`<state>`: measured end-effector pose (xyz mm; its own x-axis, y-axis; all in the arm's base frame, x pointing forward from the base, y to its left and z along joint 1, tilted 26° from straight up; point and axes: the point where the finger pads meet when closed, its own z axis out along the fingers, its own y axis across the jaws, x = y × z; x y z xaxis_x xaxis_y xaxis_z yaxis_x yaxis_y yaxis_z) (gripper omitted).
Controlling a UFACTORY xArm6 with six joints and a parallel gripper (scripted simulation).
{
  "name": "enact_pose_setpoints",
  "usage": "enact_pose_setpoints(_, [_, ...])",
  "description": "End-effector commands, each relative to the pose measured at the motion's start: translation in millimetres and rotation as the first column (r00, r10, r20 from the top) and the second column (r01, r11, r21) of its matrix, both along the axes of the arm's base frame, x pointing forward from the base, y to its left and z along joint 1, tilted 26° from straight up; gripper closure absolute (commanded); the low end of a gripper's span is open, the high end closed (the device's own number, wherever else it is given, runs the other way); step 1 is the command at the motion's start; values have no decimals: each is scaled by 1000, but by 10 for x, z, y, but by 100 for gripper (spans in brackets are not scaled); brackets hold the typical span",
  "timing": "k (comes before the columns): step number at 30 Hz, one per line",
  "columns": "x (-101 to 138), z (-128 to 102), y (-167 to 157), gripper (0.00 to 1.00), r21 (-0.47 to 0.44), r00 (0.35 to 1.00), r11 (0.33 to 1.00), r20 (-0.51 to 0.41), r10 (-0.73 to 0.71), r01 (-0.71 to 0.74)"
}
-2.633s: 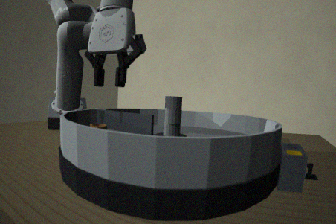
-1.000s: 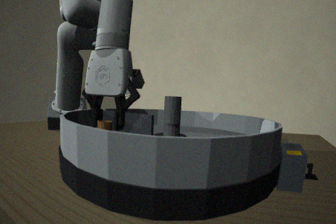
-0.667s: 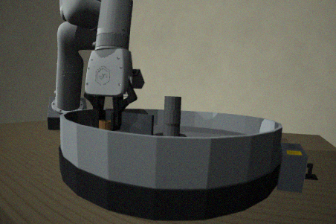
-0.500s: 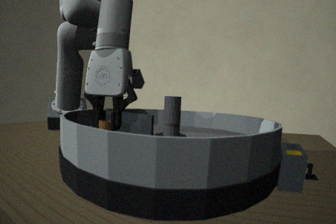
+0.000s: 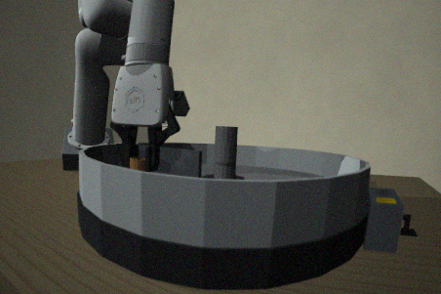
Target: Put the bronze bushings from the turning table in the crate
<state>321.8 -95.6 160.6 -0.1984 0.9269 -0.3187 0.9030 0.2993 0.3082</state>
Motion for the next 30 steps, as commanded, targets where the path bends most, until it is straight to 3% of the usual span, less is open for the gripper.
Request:
enact_pose_setpoints(1, [8, 11, -1, 100, -1, 1000, 1000, 3, 0, 0])
enact_pose_setpoints(19, [-18, 71, 14, 100, -1, 1000, 1000, 3, 0, 0])
enact_pose_setpoints(30, [-167, 419, 102, 100, -1, 1000, 1000, 3, 0, 0])
